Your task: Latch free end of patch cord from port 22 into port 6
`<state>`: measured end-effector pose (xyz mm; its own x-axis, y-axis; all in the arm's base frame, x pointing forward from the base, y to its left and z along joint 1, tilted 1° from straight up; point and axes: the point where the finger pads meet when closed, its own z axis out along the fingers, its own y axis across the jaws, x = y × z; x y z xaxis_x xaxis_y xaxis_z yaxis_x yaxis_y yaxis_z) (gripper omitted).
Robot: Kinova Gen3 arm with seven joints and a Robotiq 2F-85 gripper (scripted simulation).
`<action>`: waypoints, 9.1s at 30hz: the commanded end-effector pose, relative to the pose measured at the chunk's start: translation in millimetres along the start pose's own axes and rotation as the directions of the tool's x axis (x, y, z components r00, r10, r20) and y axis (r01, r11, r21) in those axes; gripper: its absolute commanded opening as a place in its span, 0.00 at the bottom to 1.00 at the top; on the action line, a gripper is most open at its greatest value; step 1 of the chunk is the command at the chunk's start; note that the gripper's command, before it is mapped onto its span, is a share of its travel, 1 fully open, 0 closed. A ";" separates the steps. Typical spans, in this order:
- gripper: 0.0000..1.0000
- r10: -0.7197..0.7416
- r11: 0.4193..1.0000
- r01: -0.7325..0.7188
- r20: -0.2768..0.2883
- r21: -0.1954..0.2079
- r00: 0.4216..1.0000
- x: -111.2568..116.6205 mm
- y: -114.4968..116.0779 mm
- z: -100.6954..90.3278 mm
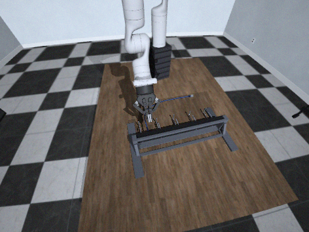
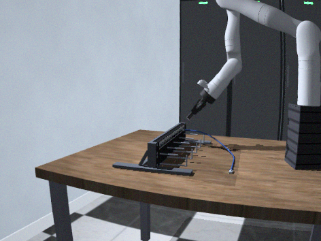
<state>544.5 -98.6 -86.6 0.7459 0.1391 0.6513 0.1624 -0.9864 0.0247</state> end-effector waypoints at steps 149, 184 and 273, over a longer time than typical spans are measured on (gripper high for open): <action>0.00 0.896 0.444 -0.805 0.166 -0.393 0.413 -103.4 -211.6 -63.7; 0.00 1.000 -0.003 -0.762 0.000 -0.647 -0.004 -200.8 -328.5 -107.2; 0.37 1.000 -0.013 -0.762 -0.006 -0.648 -0.012 -202.2 -336.7 -107.7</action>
<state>268.9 195.6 -145.4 0.1495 -0.9885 0.0220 -0.9887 -0.1496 -0.0041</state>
